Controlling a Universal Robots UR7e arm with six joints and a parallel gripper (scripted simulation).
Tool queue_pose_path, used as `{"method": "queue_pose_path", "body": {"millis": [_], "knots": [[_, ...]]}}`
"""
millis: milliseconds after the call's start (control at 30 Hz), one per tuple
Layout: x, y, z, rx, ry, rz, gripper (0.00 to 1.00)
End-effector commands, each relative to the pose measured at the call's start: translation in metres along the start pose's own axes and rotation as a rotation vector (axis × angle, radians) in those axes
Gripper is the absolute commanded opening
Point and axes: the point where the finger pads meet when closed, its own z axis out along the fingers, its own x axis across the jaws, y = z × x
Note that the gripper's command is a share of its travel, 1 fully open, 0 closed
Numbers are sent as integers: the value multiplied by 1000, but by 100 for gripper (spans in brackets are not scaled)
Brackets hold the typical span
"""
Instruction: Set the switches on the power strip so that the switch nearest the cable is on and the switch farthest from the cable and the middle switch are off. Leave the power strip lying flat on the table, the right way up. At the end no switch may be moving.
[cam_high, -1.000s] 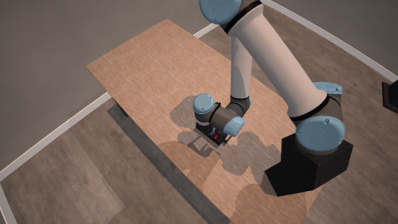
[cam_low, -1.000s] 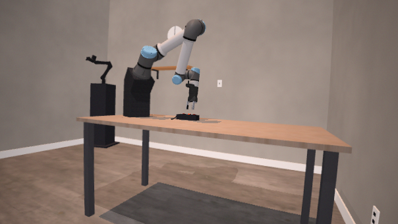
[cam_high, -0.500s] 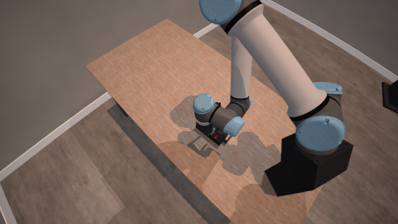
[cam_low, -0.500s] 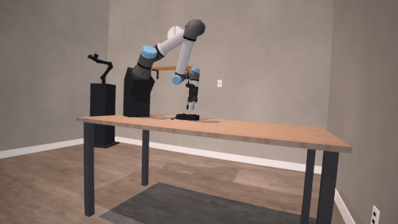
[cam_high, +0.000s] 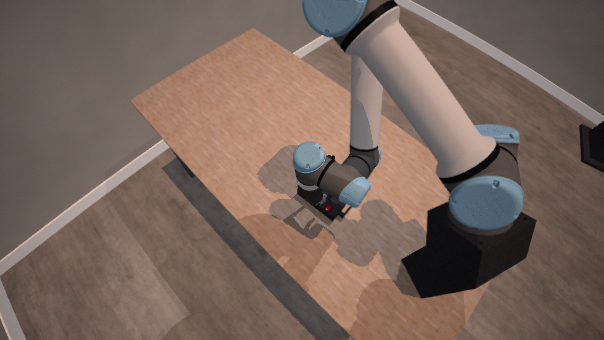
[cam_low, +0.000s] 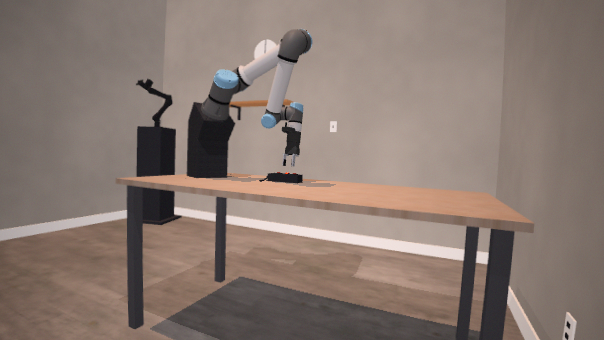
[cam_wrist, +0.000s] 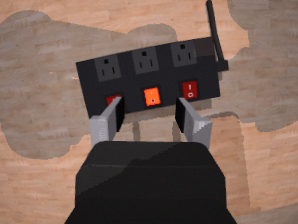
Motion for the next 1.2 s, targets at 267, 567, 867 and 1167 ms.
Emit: {"method": "queue_pose_path", "body": {"millis": [267,567,867,1167], "knots": [[0,0,0,-1,-1,0,100],[0,0,0,-1,-1,0,100],[-4,-21,-21,-32,5,-35,100],[-1,-56,-58,-90,3,-101,100]]}}
